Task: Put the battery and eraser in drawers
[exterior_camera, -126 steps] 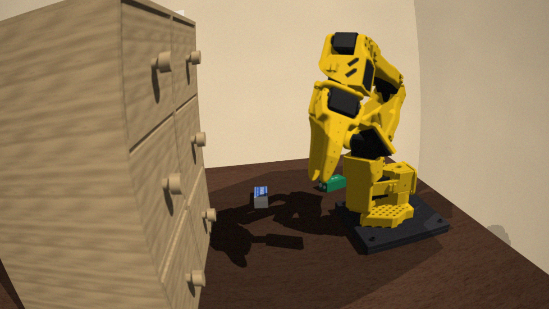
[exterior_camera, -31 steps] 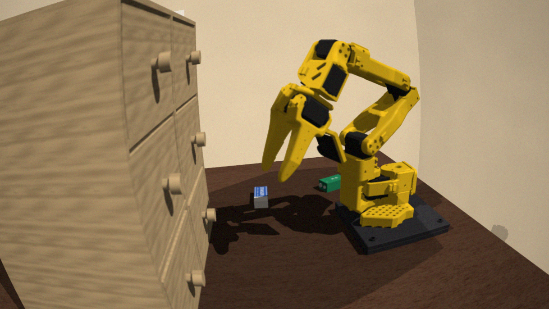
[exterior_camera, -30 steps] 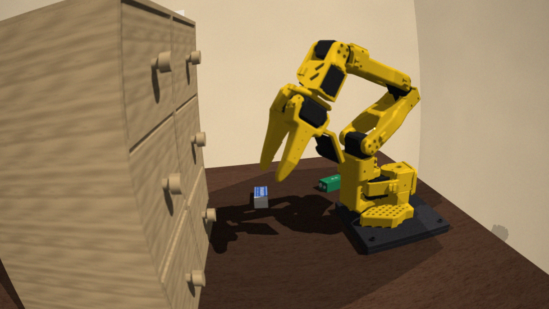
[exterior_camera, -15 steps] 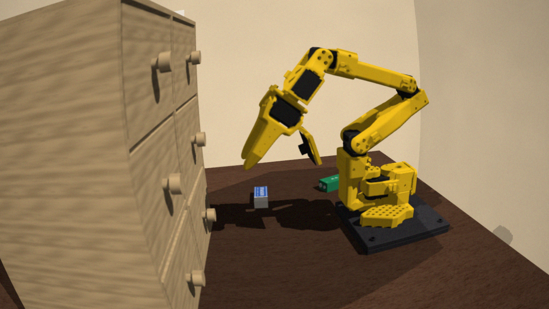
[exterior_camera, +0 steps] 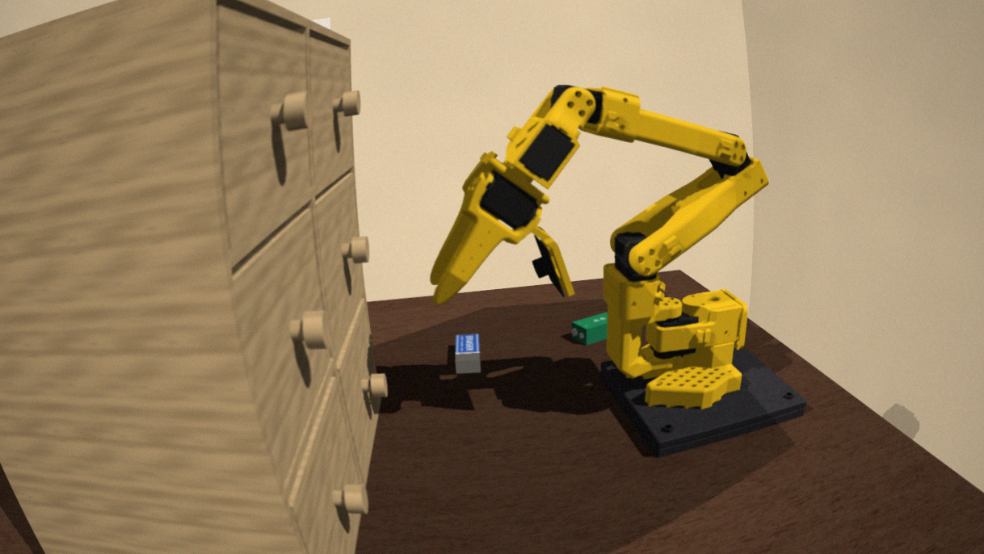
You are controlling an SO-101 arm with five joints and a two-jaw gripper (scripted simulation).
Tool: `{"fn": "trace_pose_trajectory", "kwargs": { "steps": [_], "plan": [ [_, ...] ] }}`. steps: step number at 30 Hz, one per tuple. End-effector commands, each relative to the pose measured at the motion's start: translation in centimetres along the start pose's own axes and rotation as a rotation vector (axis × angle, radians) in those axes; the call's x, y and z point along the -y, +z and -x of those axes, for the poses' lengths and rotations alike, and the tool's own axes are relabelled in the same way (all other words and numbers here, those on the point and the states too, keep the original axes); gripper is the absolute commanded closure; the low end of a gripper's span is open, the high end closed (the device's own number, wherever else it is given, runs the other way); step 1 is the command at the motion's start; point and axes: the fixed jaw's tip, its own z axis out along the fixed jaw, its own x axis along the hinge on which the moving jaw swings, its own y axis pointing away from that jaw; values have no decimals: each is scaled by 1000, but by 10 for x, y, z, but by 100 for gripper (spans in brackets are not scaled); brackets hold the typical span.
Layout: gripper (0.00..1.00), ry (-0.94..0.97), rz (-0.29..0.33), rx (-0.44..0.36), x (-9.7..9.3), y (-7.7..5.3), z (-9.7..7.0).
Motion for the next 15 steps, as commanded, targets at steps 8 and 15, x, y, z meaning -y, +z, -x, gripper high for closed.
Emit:
{"fn": "trace_pose_trajectory", "kwargs": {
  "steps": [8,15],
  "plan": [
    [79,0,1,20,-1,34,2],
    [79,0,-2,19,0,48,5]
  ]
}}
